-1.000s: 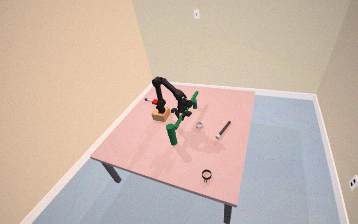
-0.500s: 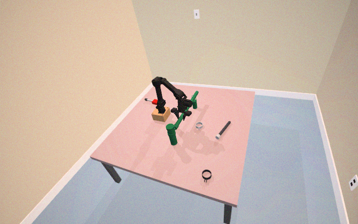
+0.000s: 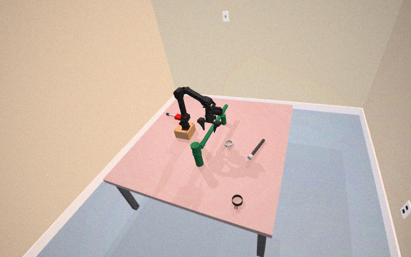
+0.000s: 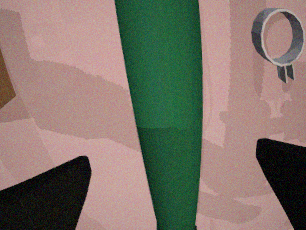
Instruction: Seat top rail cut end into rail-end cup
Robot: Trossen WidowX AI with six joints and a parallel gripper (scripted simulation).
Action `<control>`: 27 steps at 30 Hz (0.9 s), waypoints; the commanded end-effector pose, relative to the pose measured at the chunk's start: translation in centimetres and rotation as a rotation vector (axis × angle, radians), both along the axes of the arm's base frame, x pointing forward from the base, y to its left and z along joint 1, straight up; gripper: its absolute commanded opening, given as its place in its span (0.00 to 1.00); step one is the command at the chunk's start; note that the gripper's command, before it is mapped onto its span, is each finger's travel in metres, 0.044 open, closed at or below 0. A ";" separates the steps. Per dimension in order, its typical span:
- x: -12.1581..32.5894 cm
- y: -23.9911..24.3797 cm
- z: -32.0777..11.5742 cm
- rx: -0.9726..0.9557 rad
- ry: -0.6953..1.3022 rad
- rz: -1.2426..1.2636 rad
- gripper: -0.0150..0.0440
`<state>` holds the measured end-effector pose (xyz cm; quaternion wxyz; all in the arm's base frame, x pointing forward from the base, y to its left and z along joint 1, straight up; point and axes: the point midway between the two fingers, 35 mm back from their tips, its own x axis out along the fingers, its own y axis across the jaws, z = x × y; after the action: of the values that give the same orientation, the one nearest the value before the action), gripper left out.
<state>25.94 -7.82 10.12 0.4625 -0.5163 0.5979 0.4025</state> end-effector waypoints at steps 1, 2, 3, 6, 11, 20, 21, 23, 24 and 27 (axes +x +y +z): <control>0.0 0.1 0.5 0.000 0.000 0.000 1.00; 0.0 0.3 1.2 0.000 0.000 0.000 1.00; 0.0 0.5 1.9 0.000 0.000 0.000 1.00; -0.2 1.1 4.4 0.001 0.000 0.000 1.00; -0.3 1.2 4.6 0.001 0.000 0.000 1.00; -0.3 1.2 4.6 0.001 0.000 0.000 1.00; -0.3 1.2 4.6 0.001 0.000 0.000 1.00; -0.3 1.2 4.6 0.001 0.000 0.000 1.00; -0.3 1.2 4.6 0.001 0.000 0.000 1.00; -0.3 1.2 4.6 0.001 0.000 0.000 1.00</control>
<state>25.71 -6.67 14.72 0.4613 -0.5179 0.5967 0.4037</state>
